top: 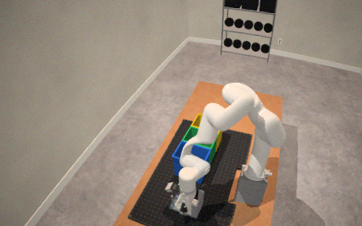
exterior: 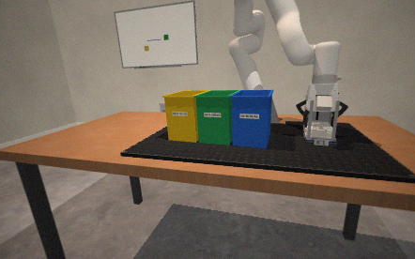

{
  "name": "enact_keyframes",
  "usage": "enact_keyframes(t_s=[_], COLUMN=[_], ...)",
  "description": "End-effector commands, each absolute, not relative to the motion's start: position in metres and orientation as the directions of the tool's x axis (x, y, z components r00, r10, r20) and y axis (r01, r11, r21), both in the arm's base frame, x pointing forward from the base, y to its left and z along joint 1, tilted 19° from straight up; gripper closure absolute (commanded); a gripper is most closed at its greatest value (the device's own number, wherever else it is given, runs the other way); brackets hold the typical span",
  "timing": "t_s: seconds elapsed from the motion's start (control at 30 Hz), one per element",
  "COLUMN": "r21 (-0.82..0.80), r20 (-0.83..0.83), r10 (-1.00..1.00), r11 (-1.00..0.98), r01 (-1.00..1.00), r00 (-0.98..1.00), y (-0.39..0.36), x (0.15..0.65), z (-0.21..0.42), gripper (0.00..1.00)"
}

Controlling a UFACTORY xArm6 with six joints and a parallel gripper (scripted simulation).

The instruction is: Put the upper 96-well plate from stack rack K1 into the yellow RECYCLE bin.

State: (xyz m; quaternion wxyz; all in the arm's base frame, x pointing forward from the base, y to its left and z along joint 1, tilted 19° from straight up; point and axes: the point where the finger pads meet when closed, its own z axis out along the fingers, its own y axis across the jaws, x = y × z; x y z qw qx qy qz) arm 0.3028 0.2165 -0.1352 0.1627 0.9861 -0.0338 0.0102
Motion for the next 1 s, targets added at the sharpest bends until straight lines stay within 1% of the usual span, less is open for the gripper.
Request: enact_keyframes(t_s=[0.0, 0.97], r21=[0.318, 0.317], r20=[0.033, 0.034], r10=[-0.063, -0.063], r11=[-0.946, -0.946], r01=[-0.070, -0.070], r00=[0.997, 0.997], y=[0.2177, 0.2201], x=[0.3039, 0.3038], z=[-0.1344, -0.1274], gripper=[1.00, 1.00])
